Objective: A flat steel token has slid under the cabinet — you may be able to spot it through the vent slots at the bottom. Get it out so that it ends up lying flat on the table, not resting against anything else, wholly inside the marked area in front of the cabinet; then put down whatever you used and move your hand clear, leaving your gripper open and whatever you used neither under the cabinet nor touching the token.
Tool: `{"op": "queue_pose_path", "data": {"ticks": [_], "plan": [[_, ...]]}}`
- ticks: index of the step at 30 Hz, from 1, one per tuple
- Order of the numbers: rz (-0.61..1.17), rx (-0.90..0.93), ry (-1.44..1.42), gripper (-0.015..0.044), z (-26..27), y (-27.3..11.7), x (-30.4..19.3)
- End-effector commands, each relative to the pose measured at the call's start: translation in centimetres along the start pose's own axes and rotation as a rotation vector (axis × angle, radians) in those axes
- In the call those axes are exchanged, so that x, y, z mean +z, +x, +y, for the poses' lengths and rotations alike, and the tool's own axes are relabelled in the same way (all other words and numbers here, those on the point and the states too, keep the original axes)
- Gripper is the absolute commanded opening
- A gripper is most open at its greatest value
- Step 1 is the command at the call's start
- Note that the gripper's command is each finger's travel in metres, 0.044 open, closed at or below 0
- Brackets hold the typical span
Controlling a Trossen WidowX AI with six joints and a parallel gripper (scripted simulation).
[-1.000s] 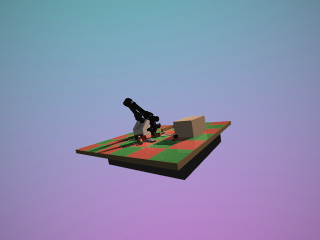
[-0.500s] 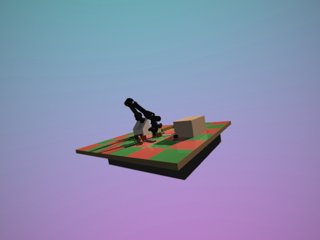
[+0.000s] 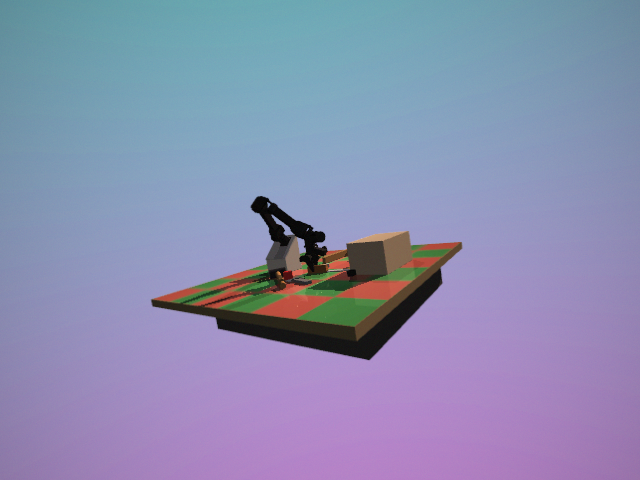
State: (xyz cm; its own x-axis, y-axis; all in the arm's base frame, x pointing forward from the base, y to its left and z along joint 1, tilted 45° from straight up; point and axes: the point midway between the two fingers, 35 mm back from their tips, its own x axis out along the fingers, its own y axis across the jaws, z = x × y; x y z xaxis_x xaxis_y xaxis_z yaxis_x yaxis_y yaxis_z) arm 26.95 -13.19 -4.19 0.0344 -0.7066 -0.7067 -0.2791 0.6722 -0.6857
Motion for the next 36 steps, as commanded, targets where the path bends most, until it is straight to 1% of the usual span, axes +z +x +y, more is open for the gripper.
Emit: {"op": "queue_pose_path", "data": {"ticks": [1, 36], "plan": [[-0.009, -0.002, 0.011, 0.0000, -0.2, 0.0, 1.0], [-0.011, -0.002, 0.012, 0.0000, 0.1, -0.1, 4.9]]}}
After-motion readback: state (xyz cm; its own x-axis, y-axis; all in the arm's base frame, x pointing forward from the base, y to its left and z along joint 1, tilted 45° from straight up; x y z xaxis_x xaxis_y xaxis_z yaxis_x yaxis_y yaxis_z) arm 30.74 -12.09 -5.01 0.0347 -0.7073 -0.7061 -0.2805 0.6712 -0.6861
